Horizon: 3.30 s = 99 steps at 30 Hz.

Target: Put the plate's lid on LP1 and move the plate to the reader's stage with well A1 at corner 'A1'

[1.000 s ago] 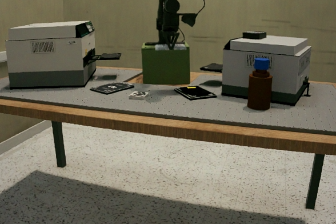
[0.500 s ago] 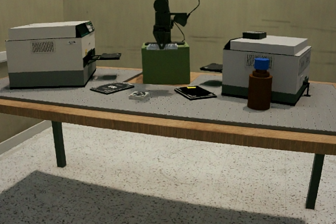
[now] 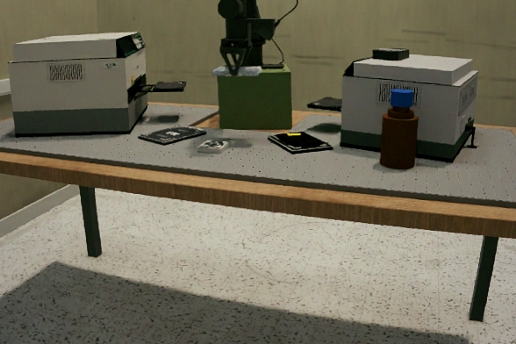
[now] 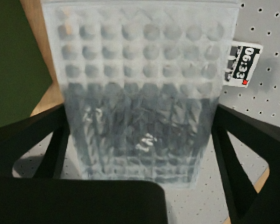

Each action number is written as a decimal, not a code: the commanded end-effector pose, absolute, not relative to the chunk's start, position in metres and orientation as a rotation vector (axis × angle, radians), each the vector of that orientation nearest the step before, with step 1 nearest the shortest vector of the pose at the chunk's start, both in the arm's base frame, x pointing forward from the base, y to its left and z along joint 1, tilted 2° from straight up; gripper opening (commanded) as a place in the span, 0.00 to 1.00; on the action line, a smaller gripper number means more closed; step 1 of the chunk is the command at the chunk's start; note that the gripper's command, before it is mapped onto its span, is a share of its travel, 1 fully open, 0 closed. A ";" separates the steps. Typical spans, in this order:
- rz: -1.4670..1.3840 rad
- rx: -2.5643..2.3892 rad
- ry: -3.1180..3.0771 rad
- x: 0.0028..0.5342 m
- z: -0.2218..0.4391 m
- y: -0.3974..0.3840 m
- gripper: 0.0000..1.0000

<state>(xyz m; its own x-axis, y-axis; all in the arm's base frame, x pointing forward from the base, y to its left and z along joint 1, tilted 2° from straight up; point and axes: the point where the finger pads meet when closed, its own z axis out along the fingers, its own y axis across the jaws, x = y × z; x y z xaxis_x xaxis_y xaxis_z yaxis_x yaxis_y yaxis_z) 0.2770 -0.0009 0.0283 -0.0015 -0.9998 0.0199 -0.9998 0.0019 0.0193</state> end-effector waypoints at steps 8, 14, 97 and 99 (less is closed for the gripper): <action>0.048 2.135 -2.340 0.288 0.049 -0.021 0.86; 0.051 2.098 -2.374 0.287 0.050 -0.037 0.86; 0.078 1.211 -2.923 0.196 0.064 -0.210 0.86; 0.079 1.176 -2.937 0.192 0.064 -0.213 0.86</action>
<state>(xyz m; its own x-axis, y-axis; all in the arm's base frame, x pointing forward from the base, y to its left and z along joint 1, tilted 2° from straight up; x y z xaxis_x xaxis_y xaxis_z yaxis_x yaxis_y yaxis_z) 0.1873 -0.2026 0.0443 -0.7142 -0.6998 0.0139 -0.6998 0.7144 0.0051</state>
